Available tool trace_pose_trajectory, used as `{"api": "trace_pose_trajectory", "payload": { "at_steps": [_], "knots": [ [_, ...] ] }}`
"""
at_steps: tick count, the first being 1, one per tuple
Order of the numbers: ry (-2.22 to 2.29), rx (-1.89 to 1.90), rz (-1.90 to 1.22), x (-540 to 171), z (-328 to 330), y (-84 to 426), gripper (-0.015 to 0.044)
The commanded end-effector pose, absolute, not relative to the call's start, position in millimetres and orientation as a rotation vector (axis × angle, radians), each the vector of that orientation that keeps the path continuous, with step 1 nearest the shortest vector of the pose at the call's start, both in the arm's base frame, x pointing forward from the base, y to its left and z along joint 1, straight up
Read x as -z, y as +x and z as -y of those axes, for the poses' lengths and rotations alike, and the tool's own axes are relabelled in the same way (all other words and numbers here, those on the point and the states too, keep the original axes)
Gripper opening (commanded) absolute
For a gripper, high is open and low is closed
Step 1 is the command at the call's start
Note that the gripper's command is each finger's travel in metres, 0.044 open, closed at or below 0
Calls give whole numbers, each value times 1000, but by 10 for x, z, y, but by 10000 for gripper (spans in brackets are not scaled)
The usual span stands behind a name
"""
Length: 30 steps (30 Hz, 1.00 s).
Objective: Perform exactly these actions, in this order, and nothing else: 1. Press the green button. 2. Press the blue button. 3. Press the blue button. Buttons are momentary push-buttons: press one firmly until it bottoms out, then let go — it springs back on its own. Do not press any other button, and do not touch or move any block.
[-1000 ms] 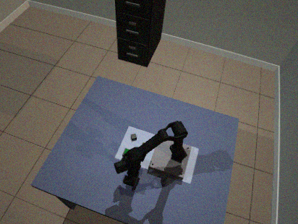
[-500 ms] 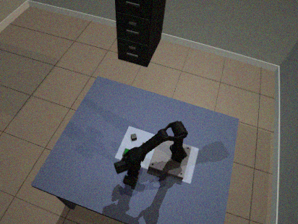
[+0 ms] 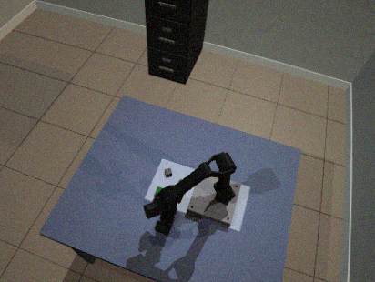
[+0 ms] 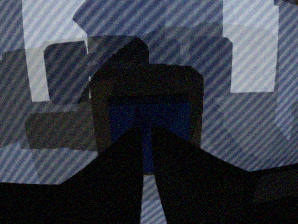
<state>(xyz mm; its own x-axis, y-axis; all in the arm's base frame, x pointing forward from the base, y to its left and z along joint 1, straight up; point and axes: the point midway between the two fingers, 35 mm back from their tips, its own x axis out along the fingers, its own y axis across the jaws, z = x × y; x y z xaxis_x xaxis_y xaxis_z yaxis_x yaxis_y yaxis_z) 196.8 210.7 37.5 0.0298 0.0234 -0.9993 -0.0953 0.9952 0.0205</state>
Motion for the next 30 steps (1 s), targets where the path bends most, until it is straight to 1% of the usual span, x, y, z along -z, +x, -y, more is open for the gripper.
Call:
{"api": "trace_pose_trajectory", "payload": {
  "at_steps": [1, 5, 10, 30],
  "knots": [
    [-59, -84, -1544, -353, -2093, 1957, 20],
    [-59, -84, -1544, -353, -2093, 1957, 20],
    [-59, -84, -1544, -675, -2089, 1950, 20],
    [-59, -84, -1544, -457, -2095, 1958, 20]
  ]
}}
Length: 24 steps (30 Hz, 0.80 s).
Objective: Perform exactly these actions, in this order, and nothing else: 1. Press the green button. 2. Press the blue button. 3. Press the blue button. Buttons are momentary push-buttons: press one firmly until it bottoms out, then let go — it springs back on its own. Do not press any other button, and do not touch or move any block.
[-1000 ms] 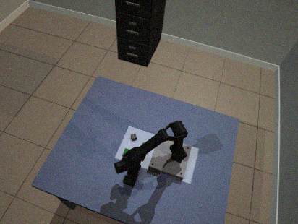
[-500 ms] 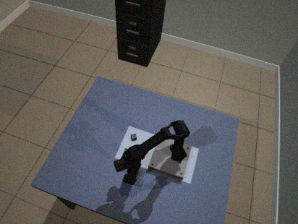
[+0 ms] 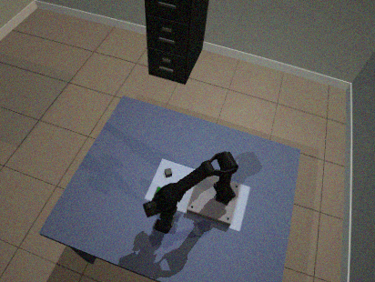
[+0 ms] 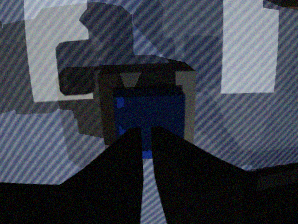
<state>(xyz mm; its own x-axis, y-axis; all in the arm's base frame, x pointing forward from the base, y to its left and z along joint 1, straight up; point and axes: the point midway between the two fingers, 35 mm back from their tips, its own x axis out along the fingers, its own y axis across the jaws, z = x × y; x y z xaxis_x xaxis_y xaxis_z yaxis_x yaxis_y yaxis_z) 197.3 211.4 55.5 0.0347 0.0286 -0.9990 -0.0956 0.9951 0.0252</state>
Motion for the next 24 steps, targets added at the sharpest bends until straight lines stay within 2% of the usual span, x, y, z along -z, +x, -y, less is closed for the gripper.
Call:
{"api": "trace_pose_trajectory", "payload": {
  "at_steps": [1, 24],
  "knots": [
    [-59, -84, -1544, -441, -2095, 1958, 20],
    [-59, -84, -1544, -353, -2093, 1957, 20]
  ]
}}
